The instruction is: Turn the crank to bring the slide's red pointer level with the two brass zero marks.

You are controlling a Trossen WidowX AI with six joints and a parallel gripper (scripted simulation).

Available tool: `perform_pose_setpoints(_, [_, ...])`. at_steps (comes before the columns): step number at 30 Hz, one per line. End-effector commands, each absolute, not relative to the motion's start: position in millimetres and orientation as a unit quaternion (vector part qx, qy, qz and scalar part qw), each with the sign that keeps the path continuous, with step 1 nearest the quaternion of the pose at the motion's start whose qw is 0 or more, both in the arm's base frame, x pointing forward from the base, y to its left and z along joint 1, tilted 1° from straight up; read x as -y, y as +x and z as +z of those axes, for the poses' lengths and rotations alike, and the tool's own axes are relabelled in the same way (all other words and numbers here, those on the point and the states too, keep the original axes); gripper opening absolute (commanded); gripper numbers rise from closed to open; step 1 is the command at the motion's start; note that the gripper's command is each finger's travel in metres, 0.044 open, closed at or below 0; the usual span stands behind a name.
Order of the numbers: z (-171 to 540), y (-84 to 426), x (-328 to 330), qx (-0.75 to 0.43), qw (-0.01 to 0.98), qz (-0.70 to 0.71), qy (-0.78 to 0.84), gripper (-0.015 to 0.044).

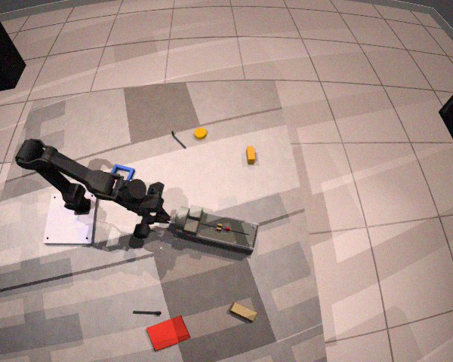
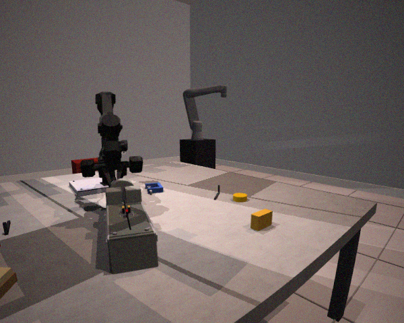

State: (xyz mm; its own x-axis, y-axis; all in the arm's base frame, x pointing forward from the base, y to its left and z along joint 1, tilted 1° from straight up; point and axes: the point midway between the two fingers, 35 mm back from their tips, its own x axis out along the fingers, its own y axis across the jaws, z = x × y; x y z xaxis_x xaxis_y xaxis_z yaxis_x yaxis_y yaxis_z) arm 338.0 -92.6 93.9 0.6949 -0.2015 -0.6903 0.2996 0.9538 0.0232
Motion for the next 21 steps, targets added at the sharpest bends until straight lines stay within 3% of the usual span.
perform_pose_setpoints(1, [87.1, 336.3, 98.8, -0.373, 0.914, -0.145, 0.066, 0.0000])
perform_pose_setpoints(21, [77.8, 335.6, 101.8, -0.373, 0.914, -0.145, 0.066, 0.0000])
